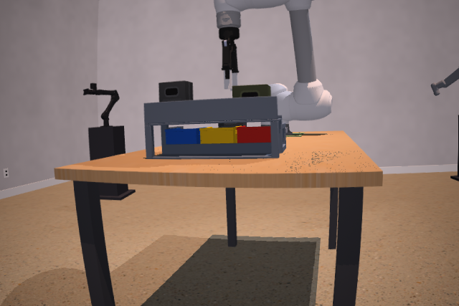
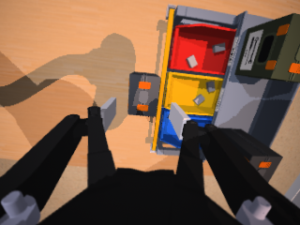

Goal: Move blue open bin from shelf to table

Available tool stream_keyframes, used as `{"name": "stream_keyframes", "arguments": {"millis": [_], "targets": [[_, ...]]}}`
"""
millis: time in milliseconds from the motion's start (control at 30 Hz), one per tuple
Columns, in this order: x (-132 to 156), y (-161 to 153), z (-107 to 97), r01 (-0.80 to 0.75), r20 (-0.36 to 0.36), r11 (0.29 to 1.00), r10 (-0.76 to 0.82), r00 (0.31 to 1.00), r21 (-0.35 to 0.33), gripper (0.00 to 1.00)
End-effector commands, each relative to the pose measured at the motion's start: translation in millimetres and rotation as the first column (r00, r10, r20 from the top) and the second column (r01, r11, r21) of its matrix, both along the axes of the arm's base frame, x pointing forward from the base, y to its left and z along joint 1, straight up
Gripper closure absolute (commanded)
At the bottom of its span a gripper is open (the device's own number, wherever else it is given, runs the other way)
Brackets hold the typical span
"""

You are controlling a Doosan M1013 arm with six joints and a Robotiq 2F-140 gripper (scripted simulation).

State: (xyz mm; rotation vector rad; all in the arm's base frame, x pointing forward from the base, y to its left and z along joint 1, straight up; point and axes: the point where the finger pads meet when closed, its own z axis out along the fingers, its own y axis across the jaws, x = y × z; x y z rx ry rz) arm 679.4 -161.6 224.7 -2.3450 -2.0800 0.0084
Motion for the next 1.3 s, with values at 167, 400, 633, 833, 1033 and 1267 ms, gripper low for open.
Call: {"name": "stream_keyframes", "arguments": {"millis": [167, 400, 633, 833, 1033, 1267], "targets": [[0, 0, 0, 0.0, 0.001, 1.0, 0.0, 1.0, 0.0, 0.43], [0, 0, 10, 0.0, 0.001, 1.0, 0.0, 1.0, 0.0, 0.43], [0, 0, 10, 0.0, 0.001, 1.0, 0.0, 1.0, 0.0, 0.43], [0, 0, 11, 0.0, 0.001, 1.0, 0.0, 1.0, 0.0, 0.43], [0, 0, 15, 0.0, 0.001, 1.0, 0.0, 1.0, 0.0, 0.43], [0, 0, 15, 0.0, 0.001, 1.0, 0.0, 1.0, 0.0, 0.43]]}}
